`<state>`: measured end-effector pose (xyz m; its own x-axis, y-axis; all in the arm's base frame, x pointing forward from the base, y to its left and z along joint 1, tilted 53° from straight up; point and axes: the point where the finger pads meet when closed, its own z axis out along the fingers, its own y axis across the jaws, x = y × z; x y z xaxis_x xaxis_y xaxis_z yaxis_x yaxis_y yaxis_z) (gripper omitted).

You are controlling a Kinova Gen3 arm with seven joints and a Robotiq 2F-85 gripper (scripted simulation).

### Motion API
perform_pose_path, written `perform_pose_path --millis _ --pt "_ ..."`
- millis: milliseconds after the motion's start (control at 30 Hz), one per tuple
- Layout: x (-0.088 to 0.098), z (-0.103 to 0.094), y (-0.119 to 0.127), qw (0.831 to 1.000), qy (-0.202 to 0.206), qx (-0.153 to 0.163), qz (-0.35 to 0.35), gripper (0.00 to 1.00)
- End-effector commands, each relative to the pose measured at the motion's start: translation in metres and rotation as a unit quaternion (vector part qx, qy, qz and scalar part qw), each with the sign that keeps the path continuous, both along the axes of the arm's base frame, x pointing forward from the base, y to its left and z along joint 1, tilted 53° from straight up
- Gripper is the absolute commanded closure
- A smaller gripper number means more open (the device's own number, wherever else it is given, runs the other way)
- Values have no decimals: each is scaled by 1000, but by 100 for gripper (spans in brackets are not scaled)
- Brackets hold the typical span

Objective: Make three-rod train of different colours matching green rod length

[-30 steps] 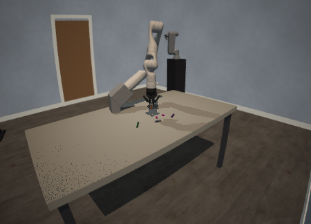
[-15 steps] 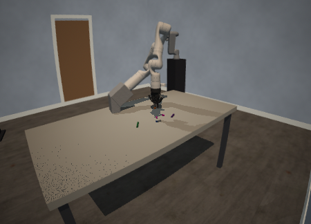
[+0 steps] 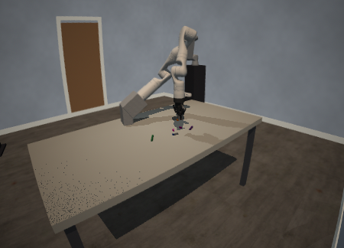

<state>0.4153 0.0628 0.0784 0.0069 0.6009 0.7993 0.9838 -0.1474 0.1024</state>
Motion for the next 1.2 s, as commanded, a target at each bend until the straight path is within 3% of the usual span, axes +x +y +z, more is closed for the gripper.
perform_pose_path --millis 0,767,1167 --pt "6 7 3 1000 13 1 -8 95" --pt "5 6 6 1000 19 3 -11 95" --pt "9 -18 37 1000 23 5 -10 95"
